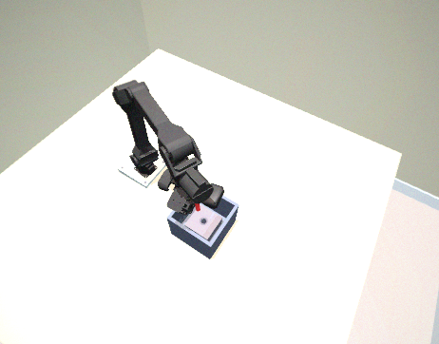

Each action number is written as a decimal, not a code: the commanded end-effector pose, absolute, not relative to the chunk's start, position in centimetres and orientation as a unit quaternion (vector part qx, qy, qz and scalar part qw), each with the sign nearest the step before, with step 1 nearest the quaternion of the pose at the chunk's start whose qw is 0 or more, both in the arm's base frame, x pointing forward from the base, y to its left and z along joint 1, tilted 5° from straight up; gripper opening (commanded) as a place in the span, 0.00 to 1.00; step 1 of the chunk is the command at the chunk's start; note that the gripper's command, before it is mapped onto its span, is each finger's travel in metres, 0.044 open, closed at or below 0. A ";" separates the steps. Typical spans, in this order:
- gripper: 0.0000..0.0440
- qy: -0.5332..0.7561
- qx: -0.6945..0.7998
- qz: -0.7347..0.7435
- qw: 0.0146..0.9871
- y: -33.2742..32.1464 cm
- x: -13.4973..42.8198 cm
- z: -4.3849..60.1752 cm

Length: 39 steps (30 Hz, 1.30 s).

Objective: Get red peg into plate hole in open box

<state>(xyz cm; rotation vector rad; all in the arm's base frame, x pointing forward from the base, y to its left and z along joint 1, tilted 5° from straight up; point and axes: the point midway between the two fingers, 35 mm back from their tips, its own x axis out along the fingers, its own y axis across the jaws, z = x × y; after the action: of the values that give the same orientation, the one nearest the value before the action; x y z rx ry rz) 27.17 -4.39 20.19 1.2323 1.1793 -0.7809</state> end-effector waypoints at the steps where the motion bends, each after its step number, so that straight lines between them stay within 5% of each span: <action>1: 0.00 0.516 0.529 -0.334 0.585 -4.8 27.7 19.0; 39: 0.04 0.596 0.478 -0.260 0.590 -3.7 31.3 10.2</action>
<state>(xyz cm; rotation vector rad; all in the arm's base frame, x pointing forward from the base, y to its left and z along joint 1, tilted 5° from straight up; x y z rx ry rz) 30.85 -4.32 12.25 1.1413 1.3452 -0.6602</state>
